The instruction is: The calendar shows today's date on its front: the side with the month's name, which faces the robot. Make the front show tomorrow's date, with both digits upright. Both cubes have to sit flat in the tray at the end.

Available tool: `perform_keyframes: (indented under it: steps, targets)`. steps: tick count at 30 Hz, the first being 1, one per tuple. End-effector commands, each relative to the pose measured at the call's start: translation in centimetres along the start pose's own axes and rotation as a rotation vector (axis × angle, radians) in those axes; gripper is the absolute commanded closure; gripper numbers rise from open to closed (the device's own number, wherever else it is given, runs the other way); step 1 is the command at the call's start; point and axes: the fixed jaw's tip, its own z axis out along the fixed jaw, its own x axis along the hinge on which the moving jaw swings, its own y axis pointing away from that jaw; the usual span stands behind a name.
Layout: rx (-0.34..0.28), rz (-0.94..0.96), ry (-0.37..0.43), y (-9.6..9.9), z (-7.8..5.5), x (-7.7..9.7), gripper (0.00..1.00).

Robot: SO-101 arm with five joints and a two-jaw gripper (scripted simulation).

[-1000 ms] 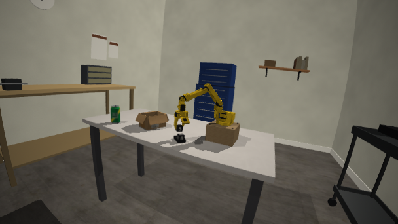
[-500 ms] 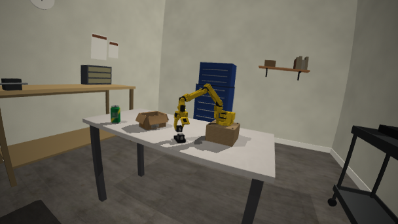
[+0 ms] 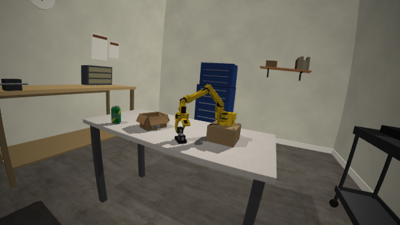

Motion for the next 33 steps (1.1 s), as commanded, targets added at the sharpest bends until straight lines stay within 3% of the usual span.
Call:
perform_keyframes:
  steps: [1,33]
  targets:
    - [-0.013,-0.001,-0.004,0.4,0.5,0.2,1.0]
    - [-0.013,-0.001,-0.004,0.5,1.6,0.2,1.0]
